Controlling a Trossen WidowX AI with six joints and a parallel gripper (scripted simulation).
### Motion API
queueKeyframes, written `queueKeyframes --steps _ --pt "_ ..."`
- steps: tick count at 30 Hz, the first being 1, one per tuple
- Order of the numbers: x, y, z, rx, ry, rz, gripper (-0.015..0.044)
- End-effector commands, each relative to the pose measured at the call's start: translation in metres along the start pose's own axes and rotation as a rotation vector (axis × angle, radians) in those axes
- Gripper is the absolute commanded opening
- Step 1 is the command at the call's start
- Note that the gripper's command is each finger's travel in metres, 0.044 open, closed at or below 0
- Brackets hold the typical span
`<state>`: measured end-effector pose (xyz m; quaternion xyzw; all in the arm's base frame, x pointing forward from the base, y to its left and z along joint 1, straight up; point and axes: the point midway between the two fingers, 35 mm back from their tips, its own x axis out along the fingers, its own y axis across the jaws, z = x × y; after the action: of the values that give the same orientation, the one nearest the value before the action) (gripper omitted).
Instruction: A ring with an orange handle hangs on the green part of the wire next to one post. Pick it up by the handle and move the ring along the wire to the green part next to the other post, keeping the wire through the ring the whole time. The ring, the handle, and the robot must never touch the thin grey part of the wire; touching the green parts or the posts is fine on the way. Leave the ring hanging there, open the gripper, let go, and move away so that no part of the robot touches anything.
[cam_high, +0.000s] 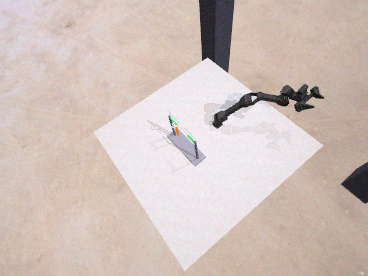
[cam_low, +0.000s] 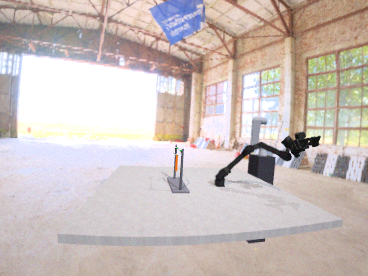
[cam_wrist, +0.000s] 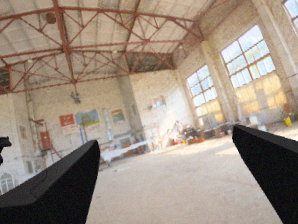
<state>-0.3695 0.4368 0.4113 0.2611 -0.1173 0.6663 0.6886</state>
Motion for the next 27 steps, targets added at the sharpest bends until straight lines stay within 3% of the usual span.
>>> queueKeyframes --steps 1,9,27 --pt "0.001 -0.001 0.000 -0.001 0.000 -0.001 0.0374" --pt "0.044 -0.056 -0.012 -0.084 -0.001 -0.073 0.0164" --pt "0.129 -0.253 -0.005 -0.368 -0.016 -0.229 0.0160"
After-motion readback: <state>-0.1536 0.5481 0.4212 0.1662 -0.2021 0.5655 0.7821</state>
